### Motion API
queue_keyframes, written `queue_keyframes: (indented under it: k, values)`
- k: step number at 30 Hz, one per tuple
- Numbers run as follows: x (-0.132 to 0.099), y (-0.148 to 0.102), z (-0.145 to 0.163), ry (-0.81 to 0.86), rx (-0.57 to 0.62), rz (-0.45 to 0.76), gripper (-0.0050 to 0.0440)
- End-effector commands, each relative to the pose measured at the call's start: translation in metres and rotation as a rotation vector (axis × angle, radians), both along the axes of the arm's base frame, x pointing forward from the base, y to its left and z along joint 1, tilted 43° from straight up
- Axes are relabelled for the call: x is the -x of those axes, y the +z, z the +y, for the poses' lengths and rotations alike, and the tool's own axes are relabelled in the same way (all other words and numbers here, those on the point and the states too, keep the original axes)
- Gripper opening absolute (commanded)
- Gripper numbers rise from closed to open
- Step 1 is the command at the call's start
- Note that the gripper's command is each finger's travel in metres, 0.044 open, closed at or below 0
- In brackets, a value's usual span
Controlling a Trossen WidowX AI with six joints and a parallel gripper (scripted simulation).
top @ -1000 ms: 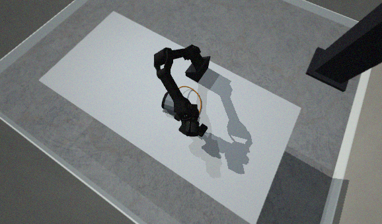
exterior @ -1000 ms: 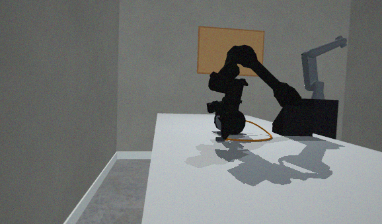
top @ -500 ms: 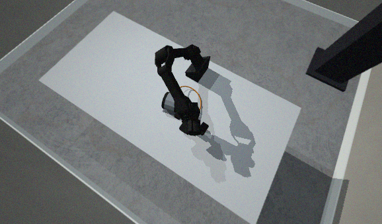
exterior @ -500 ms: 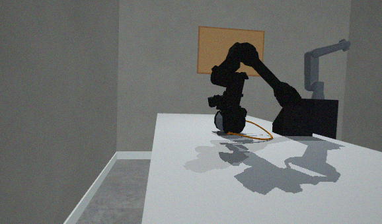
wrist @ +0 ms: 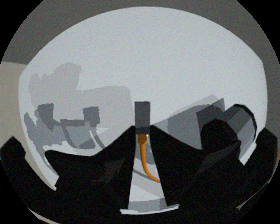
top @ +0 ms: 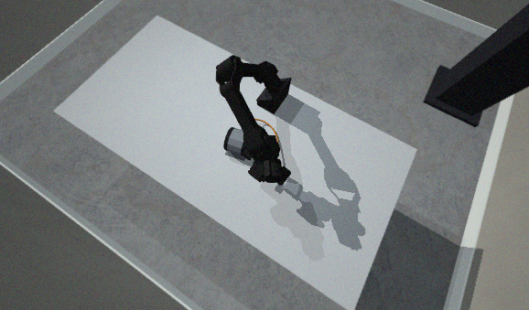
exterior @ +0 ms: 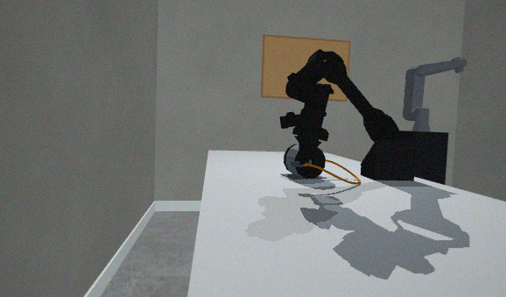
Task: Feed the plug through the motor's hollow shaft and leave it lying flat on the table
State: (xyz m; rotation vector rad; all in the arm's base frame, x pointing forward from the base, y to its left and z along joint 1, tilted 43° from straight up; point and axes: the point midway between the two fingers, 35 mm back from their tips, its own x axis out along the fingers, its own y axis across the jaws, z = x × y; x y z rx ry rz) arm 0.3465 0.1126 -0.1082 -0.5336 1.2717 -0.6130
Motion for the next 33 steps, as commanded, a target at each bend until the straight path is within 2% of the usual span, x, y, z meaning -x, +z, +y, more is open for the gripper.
queue_keyframes:
  k: [1, 8, 10, 12, 21, 27, 33]
  values:
    - [0.014, 0.007, -0.006, -0.141, -0.008, -0.113, 0.0]
    - [0.04, 0.017, -0.023, -0.44, -0.006, -0.353, 0.0]
    - [0.04, 0.017, -0.023, -0.44, -0.006, -0.353, 0.0]
    - [0.048, 0.02, -0.029, -0.561, -0.008, -0.467, 0.0]
    - [0.075, 0.033, -0.048, -0.887, 0.013, -0.809, 0.0]
    - [0.076, 0.033, -0.048, -0.894, 0.014, -0.817, 0.0]
    - [0.072, 0.045, -0.061, -0.894, 0.012, -0.816, 0.0]
